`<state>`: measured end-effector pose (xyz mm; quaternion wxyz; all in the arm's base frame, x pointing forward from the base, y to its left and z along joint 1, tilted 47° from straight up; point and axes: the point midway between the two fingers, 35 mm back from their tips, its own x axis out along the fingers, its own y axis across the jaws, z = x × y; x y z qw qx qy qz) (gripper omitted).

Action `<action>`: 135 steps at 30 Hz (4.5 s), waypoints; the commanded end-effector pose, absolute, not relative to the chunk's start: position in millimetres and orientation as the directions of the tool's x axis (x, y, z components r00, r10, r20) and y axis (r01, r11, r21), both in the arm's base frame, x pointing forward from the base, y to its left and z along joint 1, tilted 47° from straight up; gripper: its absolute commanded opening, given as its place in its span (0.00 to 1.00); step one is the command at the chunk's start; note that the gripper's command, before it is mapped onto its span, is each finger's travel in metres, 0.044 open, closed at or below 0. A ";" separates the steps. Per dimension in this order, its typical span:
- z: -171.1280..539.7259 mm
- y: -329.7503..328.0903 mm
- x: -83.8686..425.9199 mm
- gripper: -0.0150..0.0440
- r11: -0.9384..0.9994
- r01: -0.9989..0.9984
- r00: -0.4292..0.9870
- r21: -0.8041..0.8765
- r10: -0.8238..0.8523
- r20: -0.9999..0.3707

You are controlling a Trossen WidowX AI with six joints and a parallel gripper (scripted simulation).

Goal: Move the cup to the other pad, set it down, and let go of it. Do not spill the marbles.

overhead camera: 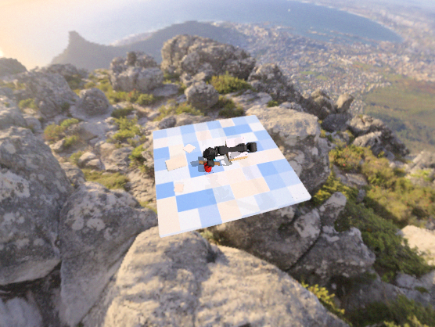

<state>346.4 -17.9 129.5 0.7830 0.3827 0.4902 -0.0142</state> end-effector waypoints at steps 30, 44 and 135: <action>78.8 0.6 330.6 0.50 0.174 0.910 0.145 0.376 0.717 -0.682; 63.5 17.1 333.9 0.50 0.173 0.910 0.145 0.376 0.717 -0.681; 36.4 -52.0 296.0 0.25 0.174 0.911 0.144 0.374 0.716 -0.683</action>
